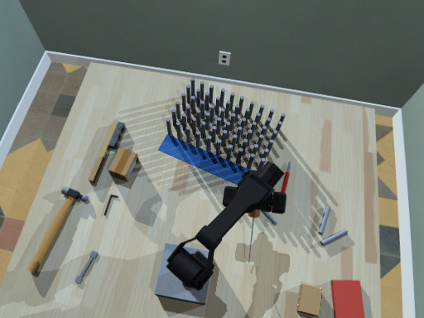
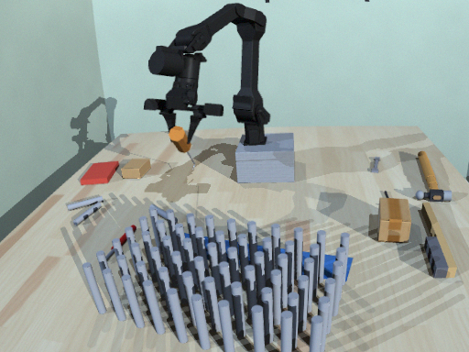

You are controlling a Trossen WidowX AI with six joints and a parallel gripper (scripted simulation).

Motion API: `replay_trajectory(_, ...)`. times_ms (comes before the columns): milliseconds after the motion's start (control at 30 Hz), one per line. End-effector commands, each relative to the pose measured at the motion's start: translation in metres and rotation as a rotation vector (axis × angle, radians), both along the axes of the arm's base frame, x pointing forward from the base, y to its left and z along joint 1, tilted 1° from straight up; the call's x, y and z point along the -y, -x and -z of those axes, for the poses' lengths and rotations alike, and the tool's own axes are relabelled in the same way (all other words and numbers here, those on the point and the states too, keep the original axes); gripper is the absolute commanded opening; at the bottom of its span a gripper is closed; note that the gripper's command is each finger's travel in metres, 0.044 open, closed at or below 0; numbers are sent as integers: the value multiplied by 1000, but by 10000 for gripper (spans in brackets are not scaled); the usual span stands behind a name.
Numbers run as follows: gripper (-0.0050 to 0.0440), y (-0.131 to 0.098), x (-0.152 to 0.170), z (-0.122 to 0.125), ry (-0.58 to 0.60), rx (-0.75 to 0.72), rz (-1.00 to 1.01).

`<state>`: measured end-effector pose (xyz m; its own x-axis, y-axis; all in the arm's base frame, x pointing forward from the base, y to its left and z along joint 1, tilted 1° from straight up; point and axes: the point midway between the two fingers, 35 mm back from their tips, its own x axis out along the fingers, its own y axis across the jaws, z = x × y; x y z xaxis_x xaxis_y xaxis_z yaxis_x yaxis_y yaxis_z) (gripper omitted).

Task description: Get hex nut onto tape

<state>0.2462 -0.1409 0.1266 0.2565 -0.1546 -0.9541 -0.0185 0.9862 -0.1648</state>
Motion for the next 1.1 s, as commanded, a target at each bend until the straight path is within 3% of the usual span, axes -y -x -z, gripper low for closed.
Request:
replay_trajectory(0,-50,-2,-9,-8,68,-2,-164)
replay_trajectory(967,-50,-5,-79,-9,440,-214,-1333)
replay_trajectory(1067,-50,-5,-81,-9,455,-222,-1376)
